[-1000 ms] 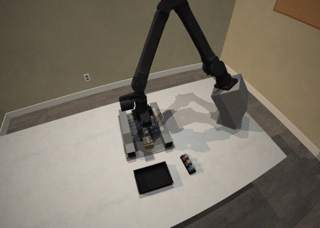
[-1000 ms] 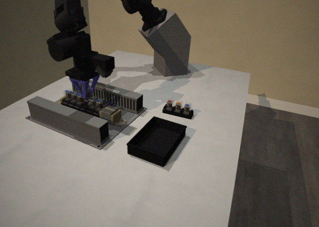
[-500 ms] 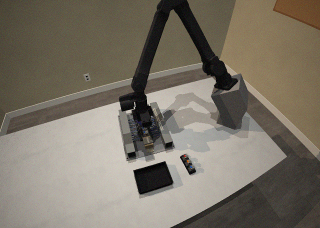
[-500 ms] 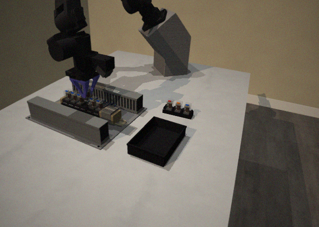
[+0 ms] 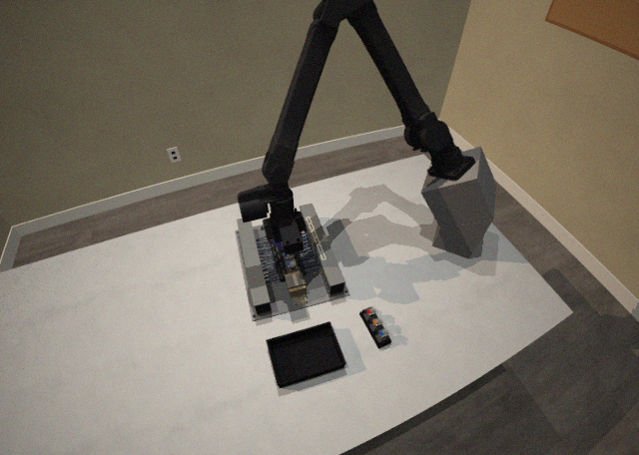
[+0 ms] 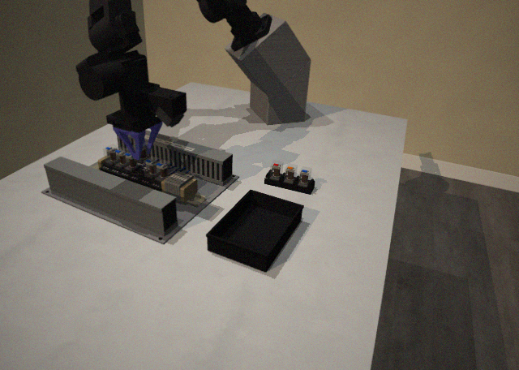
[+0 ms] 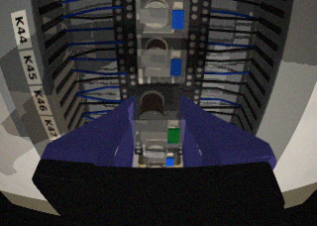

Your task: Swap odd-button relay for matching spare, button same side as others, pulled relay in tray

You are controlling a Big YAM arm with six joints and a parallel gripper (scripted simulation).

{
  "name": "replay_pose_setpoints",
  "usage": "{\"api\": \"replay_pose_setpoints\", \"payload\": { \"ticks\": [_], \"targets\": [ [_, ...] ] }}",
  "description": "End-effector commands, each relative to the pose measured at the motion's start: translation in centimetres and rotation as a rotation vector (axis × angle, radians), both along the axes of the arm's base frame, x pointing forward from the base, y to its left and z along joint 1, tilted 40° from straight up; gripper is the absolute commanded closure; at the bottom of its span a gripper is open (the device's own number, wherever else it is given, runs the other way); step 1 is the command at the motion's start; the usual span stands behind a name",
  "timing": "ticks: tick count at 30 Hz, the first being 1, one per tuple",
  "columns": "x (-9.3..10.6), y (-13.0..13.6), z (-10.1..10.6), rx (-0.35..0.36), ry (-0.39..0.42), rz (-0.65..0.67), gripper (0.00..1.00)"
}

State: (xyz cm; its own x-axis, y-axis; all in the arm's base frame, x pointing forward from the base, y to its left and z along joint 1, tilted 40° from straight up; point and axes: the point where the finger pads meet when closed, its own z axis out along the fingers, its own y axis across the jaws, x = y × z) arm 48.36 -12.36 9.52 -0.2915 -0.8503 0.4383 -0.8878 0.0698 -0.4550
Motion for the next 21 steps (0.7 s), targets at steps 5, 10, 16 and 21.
{"api": "replay_pose_setpoints", "payload": {
  "ticks": [5, 10, 16, 21],
  "targets": [
    [0.76, 0.36, 2.72, -0.001, -0.05, 0.003, 1.0],
    [0.76, 0.36, 2.72, -0.001, -0.05, 0.003, 1.0],
    [0.75, 0.5, 2.82, -0.001, -0.05, 0.003, 1.0],
    [0.69, 0.92, 3.2, 0.0, -0.052, 0.007, 1.0]
  ]
}}
